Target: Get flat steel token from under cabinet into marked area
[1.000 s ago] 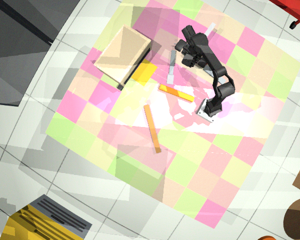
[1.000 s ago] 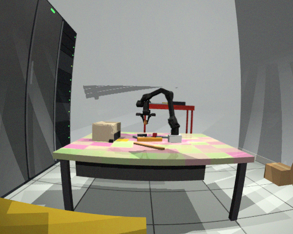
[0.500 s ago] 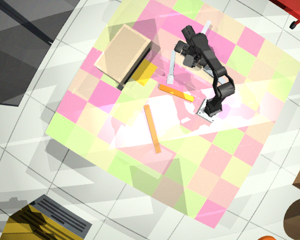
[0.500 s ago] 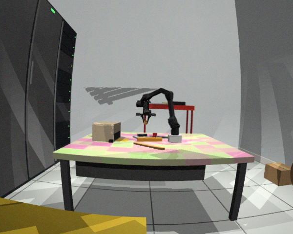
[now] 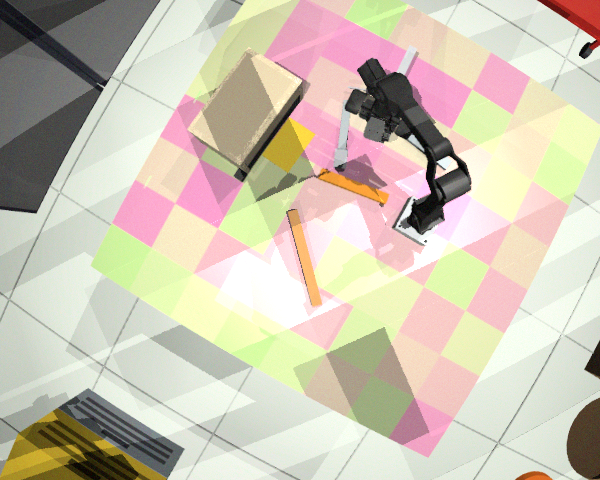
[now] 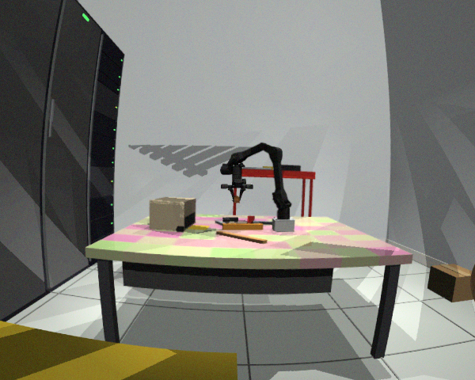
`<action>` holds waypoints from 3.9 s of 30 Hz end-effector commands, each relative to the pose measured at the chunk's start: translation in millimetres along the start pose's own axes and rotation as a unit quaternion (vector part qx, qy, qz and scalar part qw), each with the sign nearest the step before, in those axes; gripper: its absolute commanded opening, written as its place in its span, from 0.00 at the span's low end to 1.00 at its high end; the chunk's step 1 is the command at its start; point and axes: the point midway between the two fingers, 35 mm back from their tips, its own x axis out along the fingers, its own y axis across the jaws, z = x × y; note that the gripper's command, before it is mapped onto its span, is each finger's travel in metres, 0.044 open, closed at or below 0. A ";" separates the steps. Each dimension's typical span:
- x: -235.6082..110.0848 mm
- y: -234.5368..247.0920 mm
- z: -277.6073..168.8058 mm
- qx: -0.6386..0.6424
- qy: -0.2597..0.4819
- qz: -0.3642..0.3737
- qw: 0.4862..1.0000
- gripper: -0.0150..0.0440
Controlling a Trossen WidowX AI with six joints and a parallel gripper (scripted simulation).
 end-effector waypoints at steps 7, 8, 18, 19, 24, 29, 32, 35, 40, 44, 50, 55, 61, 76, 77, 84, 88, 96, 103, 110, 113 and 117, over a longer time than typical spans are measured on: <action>-3.8 -0.6 16.5 -0.003 0.009 -0.007 1.000 0.25; -3.8 -0.6 18.2 -0.004 0.009 -0.007 1.000 0.25; -3.4 -0.2 34.6 -0.005 0.008 -0.007 1.000 0.25; -3.4 -0.1 36.1 -0.005 0.008 -0.007 1.000 0.25; -3.2 0.0 43.9 -0.005 0.008 -0.007 1.000 0.25; -3.0 0.1 51.6 -0.005 0.007 -0.007 1.000 0.25; -2.9 0.2 56.0 -0.005 0.007 -0.007 1.000 0.25; -2.8 0.3 60.5 -0.005 0.007 -0.007 1.000 0.25; -2.7 0.4 67.6 -0.005 0.007 -0.007 1.000 0.25; -2.6 0.5 73.2 -0.005 0.006 -0.007 1.000 0.25; -2.4 0.6 81.7 -0.005 0.006 -0.007 1.000 0.25; -2.3 0.7 88.4 -0.005 0.006 -0.007 1.000 0.25; -2.2 0.8 96.3 -0.005 0.005 -0.007 1.000 0.25; -1.9 0.9 115.5 -0.005 0.004 -0.007 1.000 0.25; -1.9 0.9 116.7 -0.005 0.004 -0.007 1.000 0.25; -1.8 0.9 125.5 -0.005 0.004 -0.007 1.000 0.25; -1.7 0.9 130.5 -0.005 0.004 -0.007 1.000 0.25; -1.6 0.8 140.0 -0.005 0.003 -0.007 1.000 0.25; -1.6 0.8 148.4 -0.005 0.003 -0.007 1.000 0.25; -0.9 1.0 146.1 -0.030 -0.001 -0.005 1.000 0.25; -1.0 1.0 146.2 -0.042 0.000 -0.006 0.999 0.25; -1.1 1.0 146.3 -0.059 0.000 -0.006 0.998 0.25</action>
